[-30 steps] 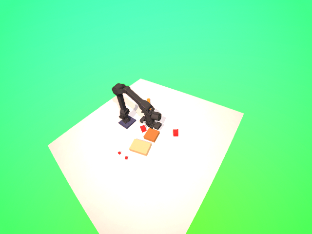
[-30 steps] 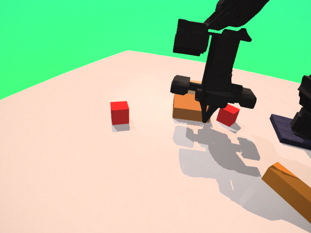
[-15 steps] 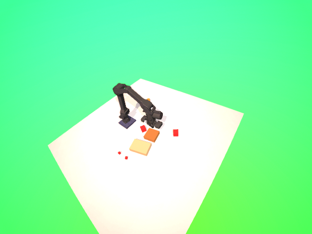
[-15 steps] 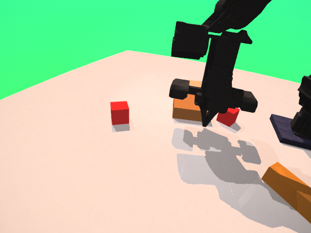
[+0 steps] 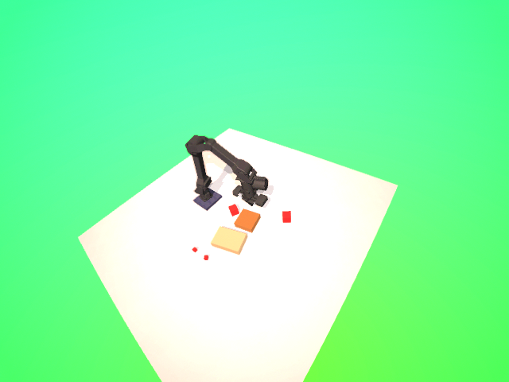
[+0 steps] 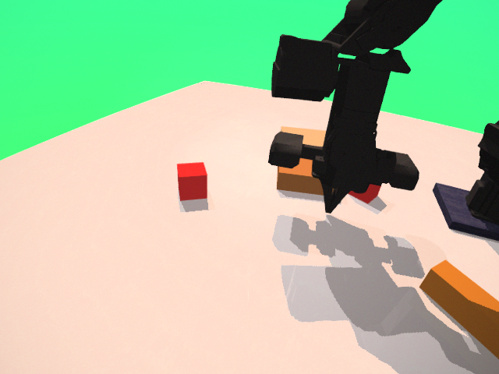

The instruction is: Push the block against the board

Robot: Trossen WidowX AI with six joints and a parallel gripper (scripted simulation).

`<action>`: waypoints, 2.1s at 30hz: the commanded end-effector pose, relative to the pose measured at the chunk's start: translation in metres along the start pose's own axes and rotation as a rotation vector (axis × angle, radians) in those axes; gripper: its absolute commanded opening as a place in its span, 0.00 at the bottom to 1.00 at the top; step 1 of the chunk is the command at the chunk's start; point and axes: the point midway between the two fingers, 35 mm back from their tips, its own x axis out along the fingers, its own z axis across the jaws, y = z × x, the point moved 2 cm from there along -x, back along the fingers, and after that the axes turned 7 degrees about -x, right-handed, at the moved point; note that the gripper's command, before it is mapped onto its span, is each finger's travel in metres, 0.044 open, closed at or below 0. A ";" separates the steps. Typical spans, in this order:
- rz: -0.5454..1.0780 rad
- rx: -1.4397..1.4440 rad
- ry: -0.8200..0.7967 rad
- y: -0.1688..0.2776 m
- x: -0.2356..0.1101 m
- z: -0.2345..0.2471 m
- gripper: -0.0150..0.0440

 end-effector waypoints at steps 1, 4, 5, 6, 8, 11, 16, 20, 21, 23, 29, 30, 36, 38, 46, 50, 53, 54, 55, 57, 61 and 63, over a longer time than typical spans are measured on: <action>0.004 0.007 0.001 -0.007 0.000 -0.001 0.25; 0.000 0.000 0.000 -0.005 -0.003 -0.001 0.25; 0.001 0.001 0.000 -0.005 -0.012 -0.001 0.25; 0.002 0.003 0.001 -0.005 -0.027 -0.002 0.25; 0.004 0.006 0.001 -0.005 -0.052 -0.001 0.25; 0.004 0.007 0.001 -0.005 -0.056 0.000 0.25; 0.004 0.002 0.001 -0.004 -0.056 0.000 0.25; 0.007 -0.094 0.000 0.019 -0.056 0.006 0.25; 0.007 -0.109 0.000 0.023 -0.056 0.007 0.25; 0.007 -0.114 0.000 0.024 -0.056 0.007 0.25; 0.007 -0.114 0.000 0.024 -0.043 0.006 0.25; 0.007 -0.114 0.000 0.024 -0.027 0.006 0.25; 0.007 -0.114 0.000 0.025 0.000 0.008 0.25; 0.007 -0.114 0.000 0.025 0.000 0.008 0.25; 0.008 -0.114 0.000 0.035 0.000 0.006 0.25; 0.009 -0.114 0.000 0.041 0.000 0.006 0.25; 0.010 -0.114 0.000 0.046 0.000 0.006 0.25; 0.010 -0.114 0.000 0.048 0.000 0.005 0.25; 0.010 -0.114 0.000 0.050 0.000 0.005 0.25; 0.010 -0.114 0.000 0.053 -0.001 0.005 0.25; 0.011 -0.114 0.000 0.059 -0.001 0.005 0.25; 0.011 -0.114 0.000 0.063 -0.001 0.004 0.25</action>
